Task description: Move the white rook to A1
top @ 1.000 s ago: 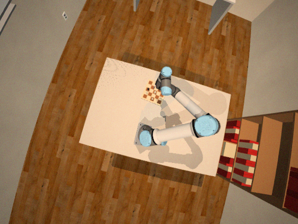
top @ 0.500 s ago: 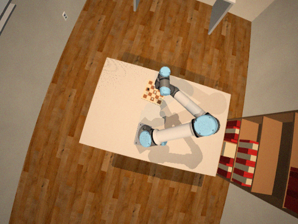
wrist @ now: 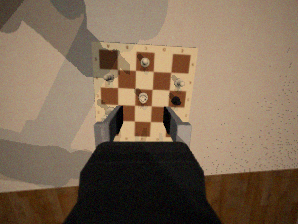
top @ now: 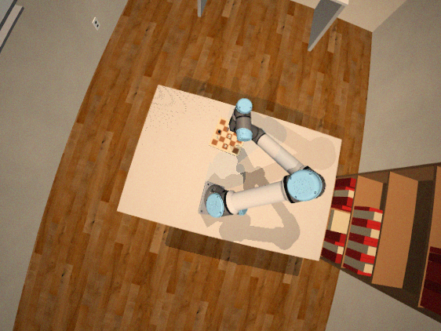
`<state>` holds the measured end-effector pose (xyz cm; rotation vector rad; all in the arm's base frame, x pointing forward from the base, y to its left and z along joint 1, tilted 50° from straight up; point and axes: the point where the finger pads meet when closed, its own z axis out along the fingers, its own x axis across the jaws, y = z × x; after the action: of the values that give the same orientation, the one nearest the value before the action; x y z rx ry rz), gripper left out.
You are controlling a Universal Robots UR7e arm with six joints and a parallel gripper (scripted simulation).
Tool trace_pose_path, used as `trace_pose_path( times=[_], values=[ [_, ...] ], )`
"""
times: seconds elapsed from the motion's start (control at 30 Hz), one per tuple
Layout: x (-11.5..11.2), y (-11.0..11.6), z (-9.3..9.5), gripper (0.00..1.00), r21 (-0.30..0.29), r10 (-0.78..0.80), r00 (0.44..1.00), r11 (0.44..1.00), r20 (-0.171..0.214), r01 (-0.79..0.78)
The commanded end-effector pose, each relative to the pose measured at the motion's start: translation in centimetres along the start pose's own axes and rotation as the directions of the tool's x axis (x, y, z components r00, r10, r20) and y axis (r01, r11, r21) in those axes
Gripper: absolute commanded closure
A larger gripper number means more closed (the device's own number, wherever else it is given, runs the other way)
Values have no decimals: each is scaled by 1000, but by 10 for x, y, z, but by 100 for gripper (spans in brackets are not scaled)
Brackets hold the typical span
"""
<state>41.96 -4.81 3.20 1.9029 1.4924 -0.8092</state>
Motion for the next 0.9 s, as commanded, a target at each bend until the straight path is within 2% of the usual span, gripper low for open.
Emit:
trace_pose_path(
  times=[0.0,0.27,0.67,0.87],
  values=[
    [0,0,0,0,-1,15,1000,1000,0,-15],
    [2,-1,1,0,-1,63,998,998,0,-63],
    [6,-2,3,0,-1,221,975,975,-1,-221],
    [10,-3,6,0,-1,363,932,932,-1,-363]
  ],
)
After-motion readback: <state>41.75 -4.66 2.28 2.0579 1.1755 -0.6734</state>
